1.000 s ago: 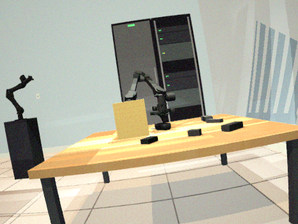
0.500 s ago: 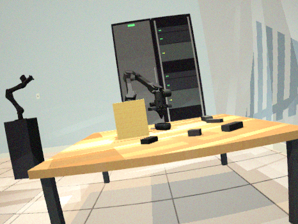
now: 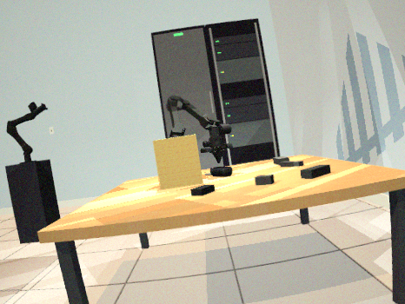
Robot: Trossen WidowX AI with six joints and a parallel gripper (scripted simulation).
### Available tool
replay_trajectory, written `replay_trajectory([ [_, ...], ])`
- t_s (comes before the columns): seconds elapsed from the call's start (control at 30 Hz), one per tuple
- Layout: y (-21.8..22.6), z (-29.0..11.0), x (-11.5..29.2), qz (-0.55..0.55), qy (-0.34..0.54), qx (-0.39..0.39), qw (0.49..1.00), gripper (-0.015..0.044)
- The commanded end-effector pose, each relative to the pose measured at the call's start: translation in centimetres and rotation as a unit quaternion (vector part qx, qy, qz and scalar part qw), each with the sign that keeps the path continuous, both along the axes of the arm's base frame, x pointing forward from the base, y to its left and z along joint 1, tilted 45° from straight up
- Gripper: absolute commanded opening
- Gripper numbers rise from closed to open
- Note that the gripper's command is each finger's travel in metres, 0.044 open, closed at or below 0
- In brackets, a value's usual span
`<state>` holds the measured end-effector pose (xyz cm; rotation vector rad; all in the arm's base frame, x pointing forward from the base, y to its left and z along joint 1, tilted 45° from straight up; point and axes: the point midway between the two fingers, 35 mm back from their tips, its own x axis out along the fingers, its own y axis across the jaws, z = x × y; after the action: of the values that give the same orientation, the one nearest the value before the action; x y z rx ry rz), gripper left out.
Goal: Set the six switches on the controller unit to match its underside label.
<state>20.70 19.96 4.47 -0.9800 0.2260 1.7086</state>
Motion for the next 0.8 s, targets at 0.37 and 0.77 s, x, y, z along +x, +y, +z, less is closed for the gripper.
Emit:
replay_trajectory([
  [0.37, 1.5, -1.9, -0.4, -0.003, 0.005, -0.003, 1.0, 0.0],
  [0.77, 2.1, -2.4, -0.4, -0.003, 0.005, -0.003, 1.0, 0.0],
])
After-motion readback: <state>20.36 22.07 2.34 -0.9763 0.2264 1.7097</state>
